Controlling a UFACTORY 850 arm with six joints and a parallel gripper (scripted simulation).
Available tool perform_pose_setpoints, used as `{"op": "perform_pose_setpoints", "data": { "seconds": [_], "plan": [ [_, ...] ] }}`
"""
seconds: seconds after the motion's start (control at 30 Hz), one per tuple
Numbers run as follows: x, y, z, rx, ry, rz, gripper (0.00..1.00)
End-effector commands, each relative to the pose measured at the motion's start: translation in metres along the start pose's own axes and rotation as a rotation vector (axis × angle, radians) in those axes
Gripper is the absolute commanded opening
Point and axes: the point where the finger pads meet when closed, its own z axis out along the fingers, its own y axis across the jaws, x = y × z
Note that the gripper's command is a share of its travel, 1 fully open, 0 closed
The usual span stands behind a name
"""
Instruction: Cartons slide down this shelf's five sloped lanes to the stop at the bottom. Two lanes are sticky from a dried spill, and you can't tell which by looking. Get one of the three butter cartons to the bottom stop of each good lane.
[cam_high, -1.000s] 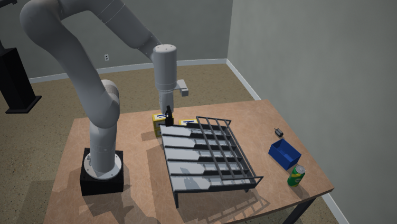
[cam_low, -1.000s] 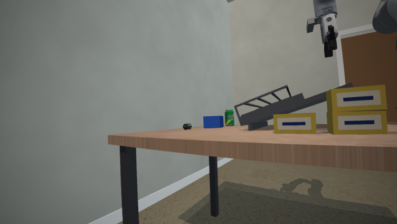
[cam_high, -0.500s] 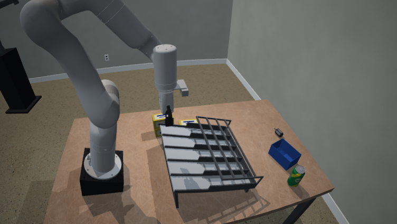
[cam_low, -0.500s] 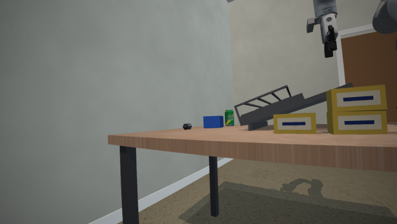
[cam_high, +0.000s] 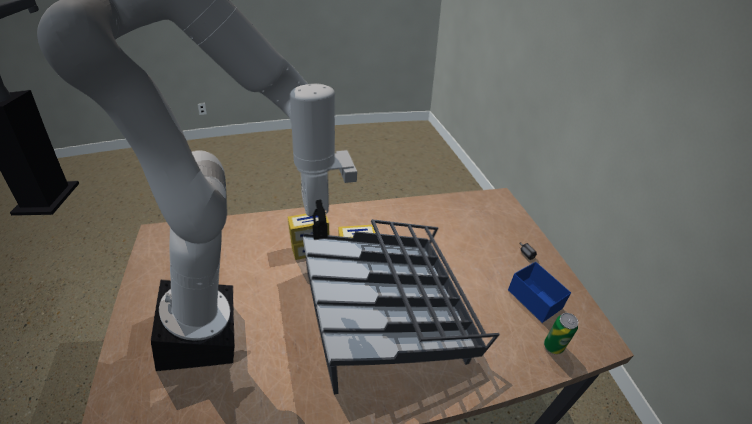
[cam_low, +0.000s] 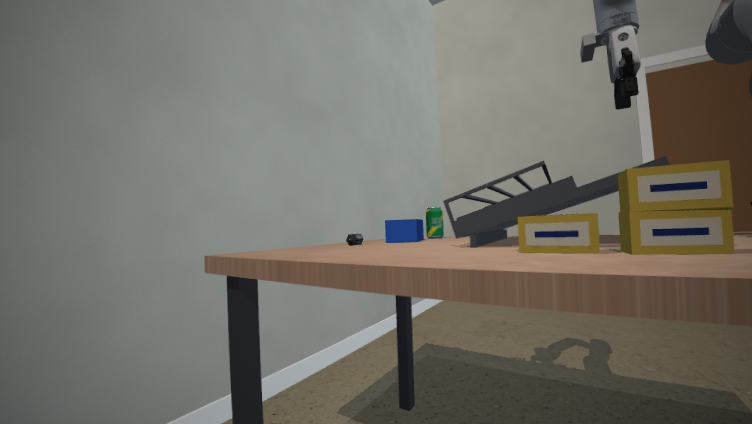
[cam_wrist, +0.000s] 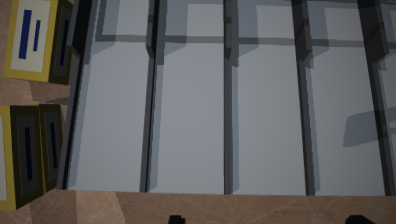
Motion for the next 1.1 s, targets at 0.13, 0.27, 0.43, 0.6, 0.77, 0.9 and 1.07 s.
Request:
{"op": "perform_pose_setpoints", "data": {
  "seconds": [0.13,0.27,0.43,0.6,0.77,0.9,1.07],
  "plan": [
    [0.001,0.000,-0.001,0.000,0.002,0.000,0.90],
    [0.001,-0.074,0.009,-0.006,0.001,-0.041,0.90],
    [-0.002,-0.129,0.016,-0.006,0.001,-0.041,0.90],
    [0.000,-0.185,0.024,-0.006,0.001,-0.041,0.90],
    [-0.001,-0.241,0.031,-0.008,0.002,-0.059,0.90],
    [0.002,-0.278,0.038,-0.008,0.002,-0.059,0.90],
    [0.002,-0.278,0.038,-0.008,0.002,-0.059,0.90]
  ]
}}
